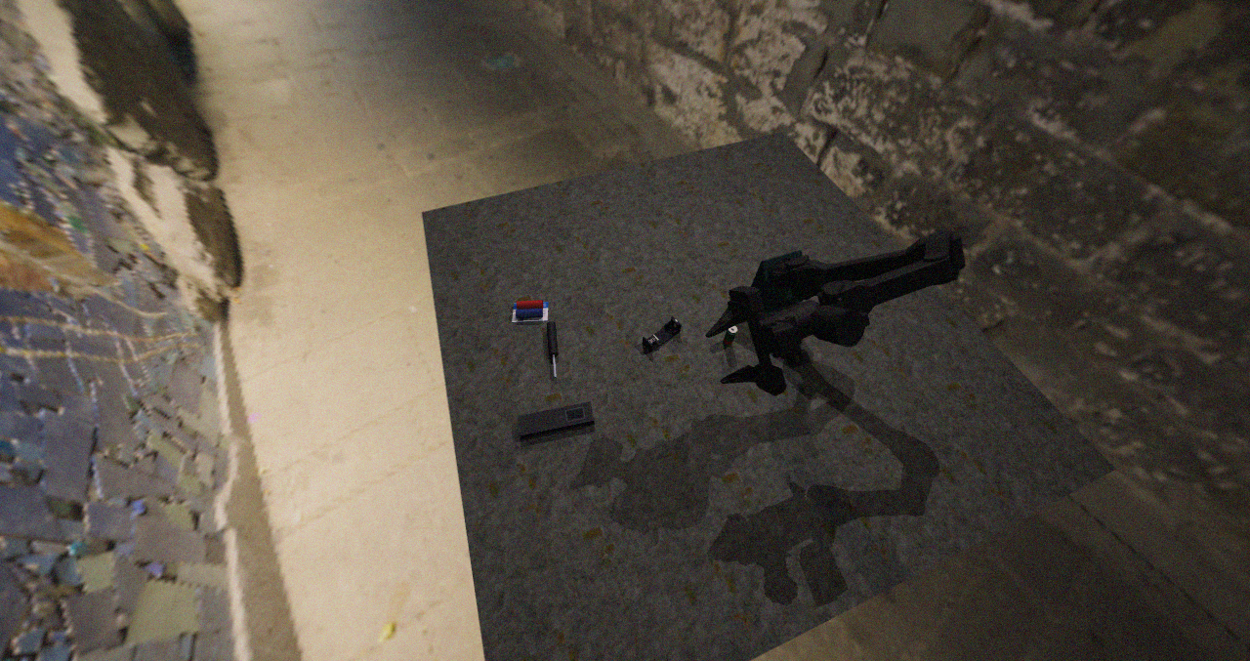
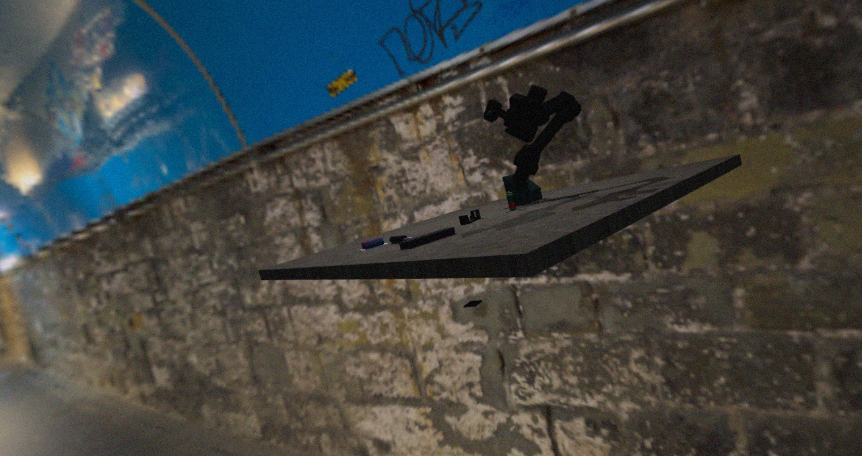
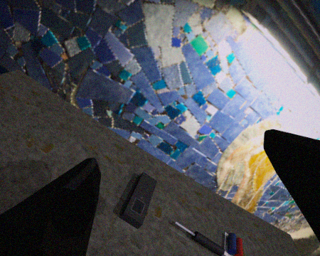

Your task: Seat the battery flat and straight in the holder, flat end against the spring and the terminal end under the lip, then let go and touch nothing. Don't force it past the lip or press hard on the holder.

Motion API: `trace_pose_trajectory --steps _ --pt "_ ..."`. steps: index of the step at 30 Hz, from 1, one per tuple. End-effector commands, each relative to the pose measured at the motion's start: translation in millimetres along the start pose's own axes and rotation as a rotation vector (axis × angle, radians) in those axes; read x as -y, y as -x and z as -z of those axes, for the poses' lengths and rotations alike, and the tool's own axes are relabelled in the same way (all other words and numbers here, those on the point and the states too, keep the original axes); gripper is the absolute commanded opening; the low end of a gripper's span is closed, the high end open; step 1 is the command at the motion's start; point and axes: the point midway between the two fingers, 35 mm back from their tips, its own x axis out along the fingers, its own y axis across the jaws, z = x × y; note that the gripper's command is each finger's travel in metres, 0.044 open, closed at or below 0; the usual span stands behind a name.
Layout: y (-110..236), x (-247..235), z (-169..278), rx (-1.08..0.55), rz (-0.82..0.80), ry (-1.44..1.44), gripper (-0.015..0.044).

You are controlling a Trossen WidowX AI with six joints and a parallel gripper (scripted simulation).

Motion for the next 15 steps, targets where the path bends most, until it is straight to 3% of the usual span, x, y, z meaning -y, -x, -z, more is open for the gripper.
trace_pose_trajectory --steps 1,5,8,15 --pt "-1.0 0.2 3.5 -0.018 -0.003 0.001 0.0374" --pt "-7.3 5.6 74.8 -0.379 -0.063 -0.027 0.0269" --pt "8.8 8.6 129.6 -0.691 -0.114 -0.121 0.019" --pt "64.7 1.6 184.0 -1.175 -0.188 -0.429 0.0006"
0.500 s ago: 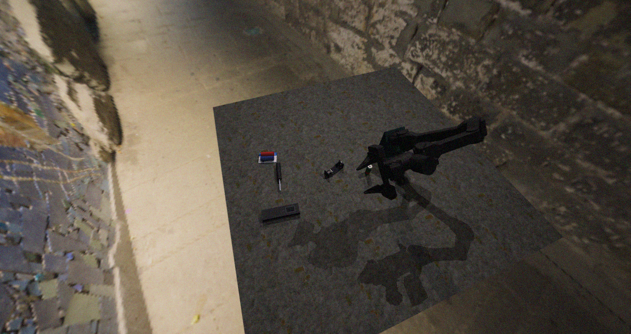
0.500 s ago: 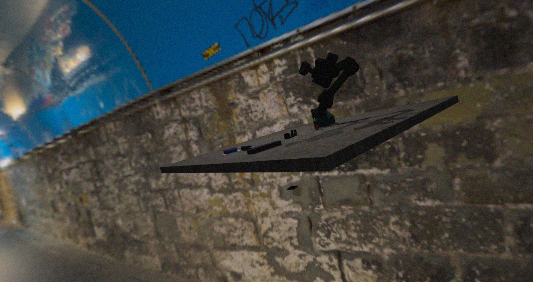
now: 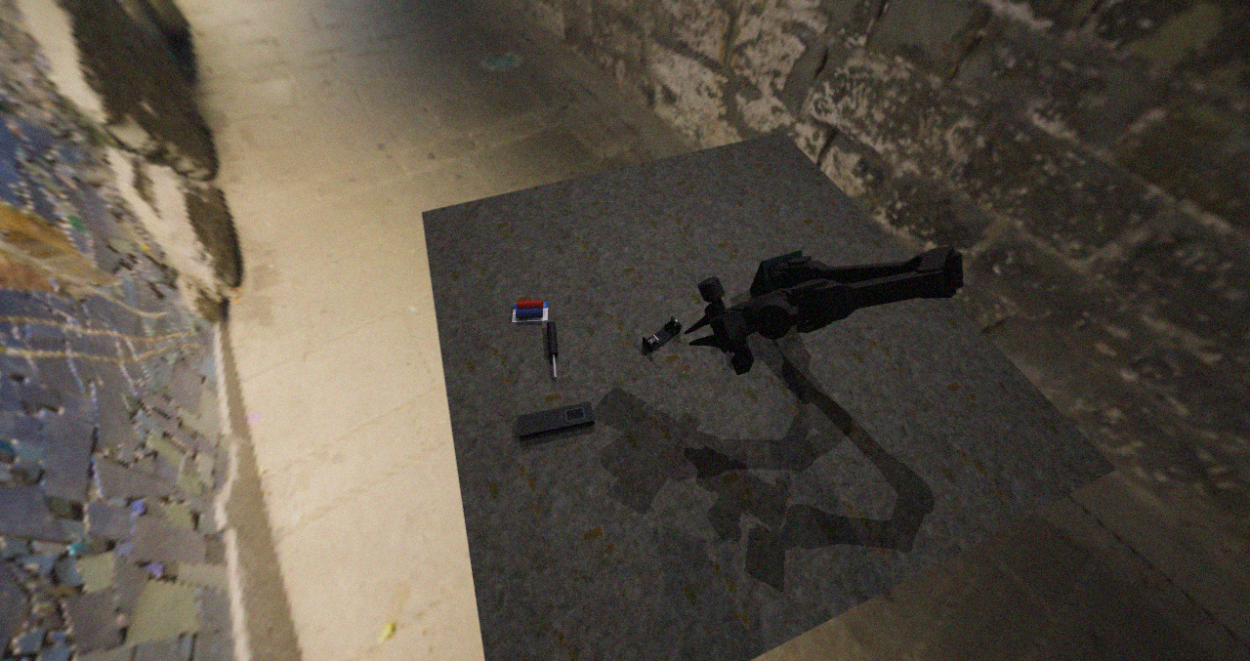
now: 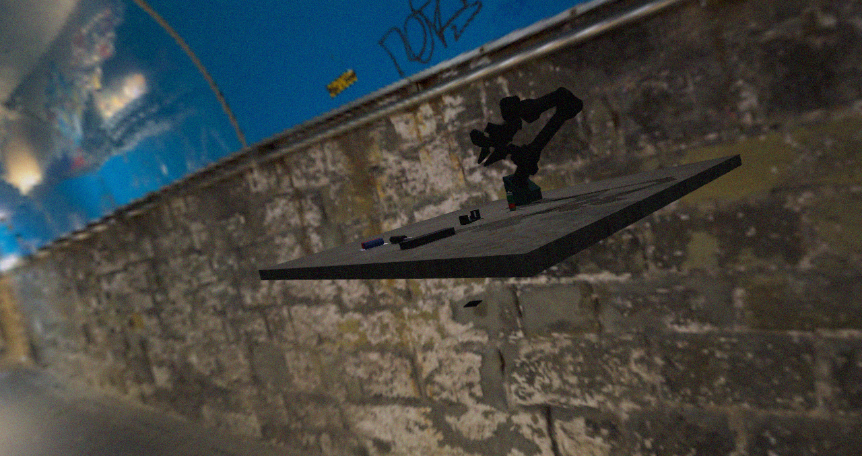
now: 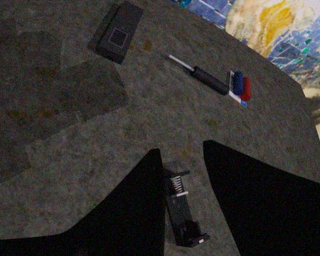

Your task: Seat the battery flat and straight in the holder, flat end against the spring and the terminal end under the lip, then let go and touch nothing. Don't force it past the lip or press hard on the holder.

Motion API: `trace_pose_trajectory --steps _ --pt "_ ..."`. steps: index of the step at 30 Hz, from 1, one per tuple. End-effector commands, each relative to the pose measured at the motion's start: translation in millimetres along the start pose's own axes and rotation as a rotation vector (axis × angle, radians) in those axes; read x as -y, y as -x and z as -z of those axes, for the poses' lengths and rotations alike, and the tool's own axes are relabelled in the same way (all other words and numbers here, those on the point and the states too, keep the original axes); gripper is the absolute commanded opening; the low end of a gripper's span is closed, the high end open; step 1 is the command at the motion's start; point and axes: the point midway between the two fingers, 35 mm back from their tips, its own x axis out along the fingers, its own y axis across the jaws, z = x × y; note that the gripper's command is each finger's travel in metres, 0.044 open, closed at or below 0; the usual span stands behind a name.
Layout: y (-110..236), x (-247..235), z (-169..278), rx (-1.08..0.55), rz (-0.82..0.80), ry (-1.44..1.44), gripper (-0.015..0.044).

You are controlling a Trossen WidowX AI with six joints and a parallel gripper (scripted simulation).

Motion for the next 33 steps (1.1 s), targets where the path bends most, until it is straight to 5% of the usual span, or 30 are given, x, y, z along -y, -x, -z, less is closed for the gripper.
trace_pose_trajectory --steps 1,8,33 --pt "13.7 -4.4 86.4 -0.558 -0.176 -0.341 0.0" --pt "54.7 -27.2 107.8 -0.903 -0.334 -0.752 0.0" --pt "34.4 -42.7 124.3 -0.905 -0.328 -0.755 0.0"
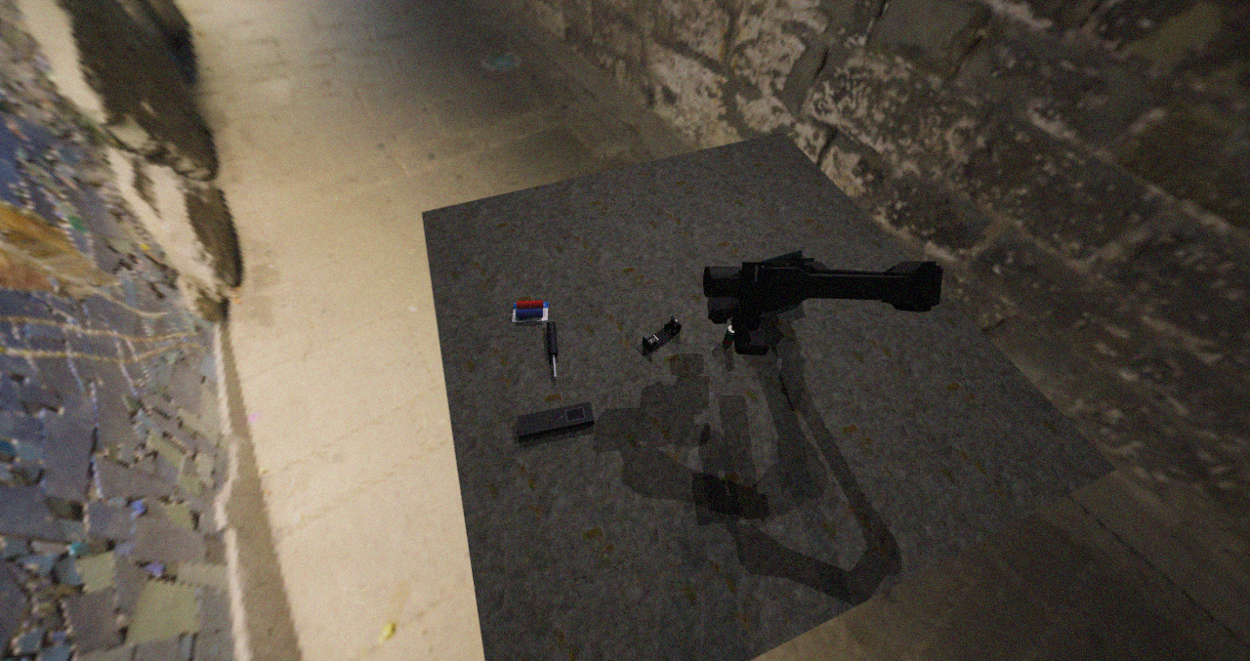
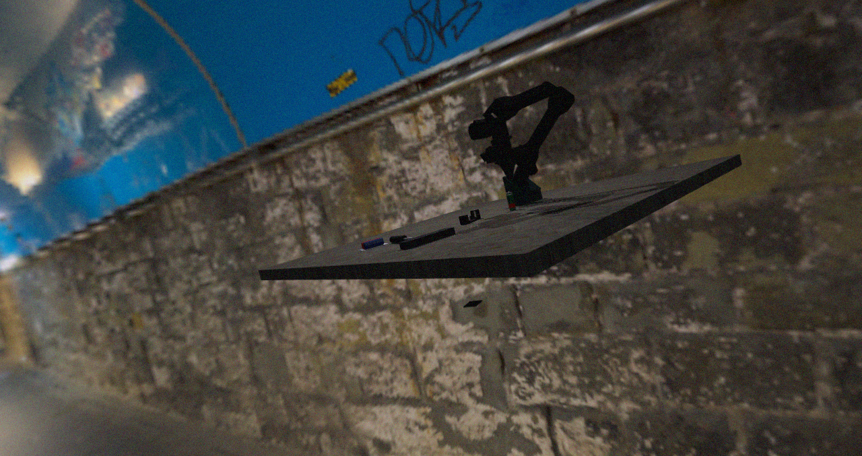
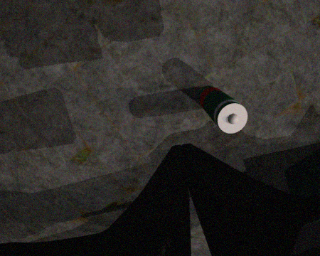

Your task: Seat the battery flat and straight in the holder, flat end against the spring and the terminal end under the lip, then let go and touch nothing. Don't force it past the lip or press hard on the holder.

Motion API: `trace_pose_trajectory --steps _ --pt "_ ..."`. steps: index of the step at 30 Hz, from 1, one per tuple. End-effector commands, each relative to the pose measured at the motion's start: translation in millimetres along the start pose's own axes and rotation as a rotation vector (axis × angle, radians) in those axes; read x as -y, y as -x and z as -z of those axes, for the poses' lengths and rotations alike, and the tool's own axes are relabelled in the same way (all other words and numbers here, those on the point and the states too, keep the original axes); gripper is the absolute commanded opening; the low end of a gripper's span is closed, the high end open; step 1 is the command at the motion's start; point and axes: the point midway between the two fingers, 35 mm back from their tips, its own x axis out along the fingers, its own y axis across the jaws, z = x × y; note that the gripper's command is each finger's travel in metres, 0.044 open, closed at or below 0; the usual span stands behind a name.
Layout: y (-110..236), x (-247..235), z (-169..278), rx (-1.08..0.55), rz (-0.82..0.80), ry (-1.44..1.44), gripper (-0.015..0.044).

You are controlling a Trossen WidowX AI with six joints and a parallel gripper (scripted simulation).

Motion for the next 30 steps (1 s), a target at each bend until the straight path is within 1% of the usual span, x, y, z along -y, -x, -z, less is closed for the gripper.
trace_pose_trajectory --steps 1,6,8,13,30 --pt "-24.5 -0.4 0.9 -0.009 -0.001 -0.009 0.0" --pt "-57.9 -1.5 3.8 -0.011 -0.008 -0.008 0.0" --pt "-66.0 -1.8 5.5 -0.013 -0.011 -0.007 0.0" --pt "-67.0 -0.7 5.5 -0.013 -0.011 -0.007 0.0" --pt "-67.1 27.0 2.3 -0.01 -0.004 -0.008 0.0"
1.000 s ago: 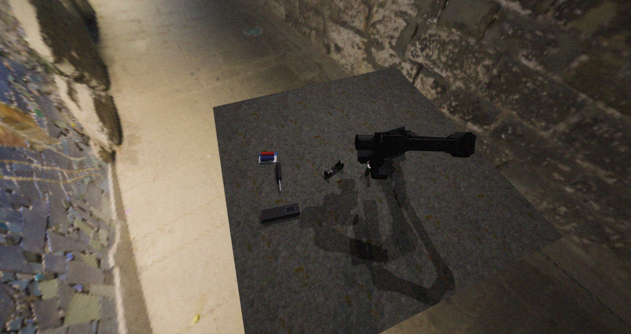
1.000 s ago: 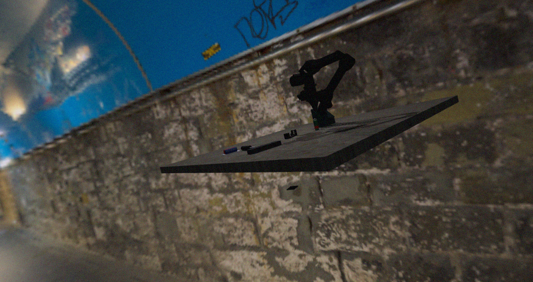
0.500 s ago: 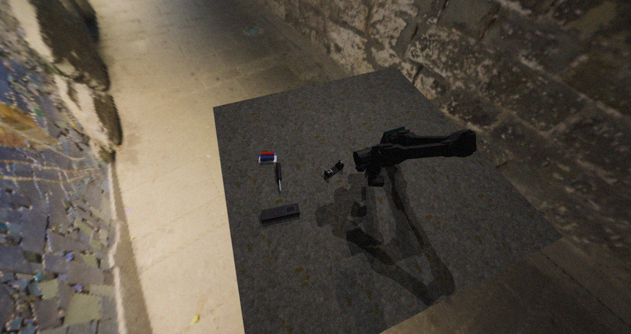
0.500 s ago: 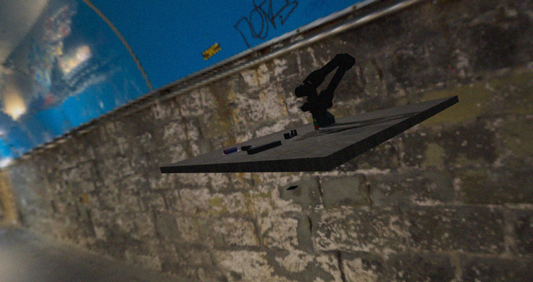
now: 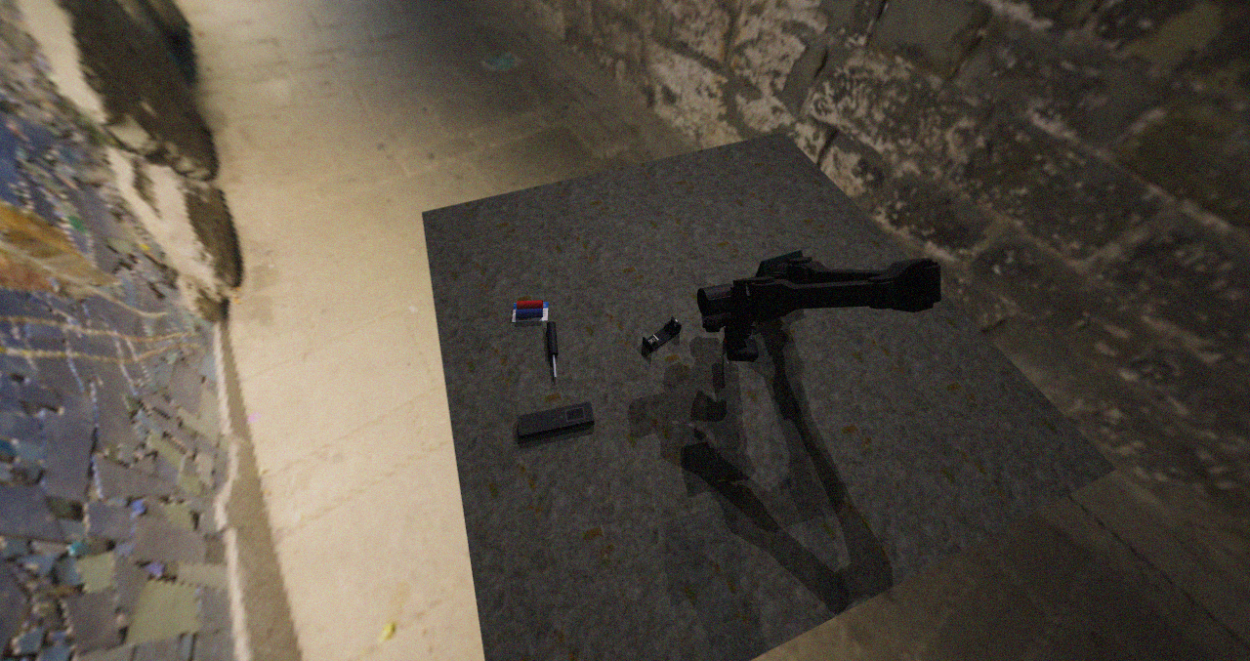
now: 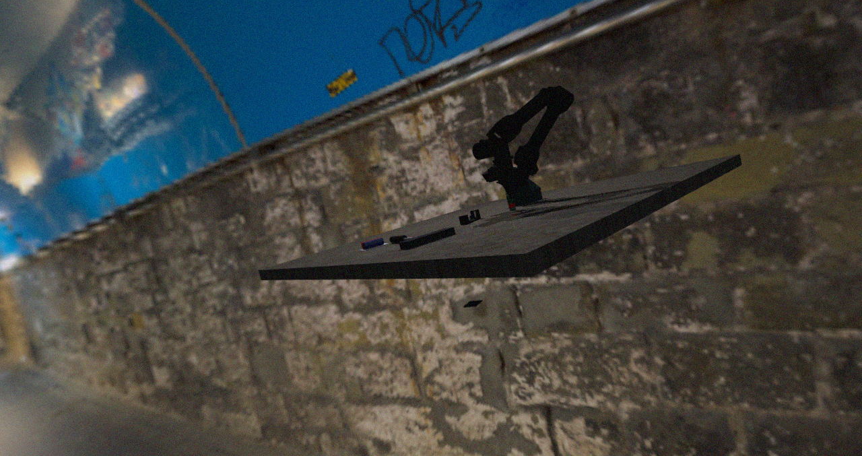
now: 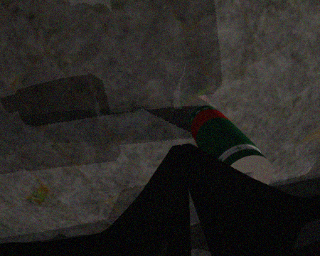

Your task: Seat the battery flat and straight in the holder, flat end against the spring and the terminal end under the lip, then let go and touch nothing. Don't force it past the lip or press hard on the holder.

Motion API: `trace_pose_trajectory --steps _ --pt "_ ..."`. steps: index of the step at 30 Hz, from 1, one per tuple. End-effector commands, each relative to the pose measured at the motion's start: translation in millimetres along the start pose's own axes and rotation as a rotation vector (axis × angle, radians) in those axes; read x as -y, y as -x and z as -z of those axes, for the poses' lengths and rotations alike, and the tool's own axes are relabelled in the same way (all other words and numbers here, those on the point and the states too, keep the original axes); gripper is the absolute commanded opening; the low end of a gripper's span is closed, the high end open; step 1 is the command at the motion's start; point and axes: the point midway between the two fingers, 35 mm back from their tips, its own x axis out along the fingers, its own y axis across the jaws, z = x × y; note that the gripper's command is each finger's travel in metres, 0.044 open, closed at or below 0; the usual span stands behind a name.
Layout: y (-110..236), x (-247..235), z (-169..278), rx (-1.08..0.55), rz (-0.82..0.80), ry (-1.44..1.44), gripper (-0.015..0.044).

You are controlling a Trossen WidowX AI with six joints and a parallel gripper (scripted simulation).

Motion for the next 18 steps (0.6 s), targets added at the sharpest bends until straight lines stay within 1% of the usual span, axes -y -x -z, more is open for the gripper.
trace_pose_trajectory --steps 1,18 --pt "-0.5 8.7 -0.4 0.0 0.005 0.001 0.0" --pt "-0.7 36.9 1.3 -0.002 0.003 0.001 0.0"
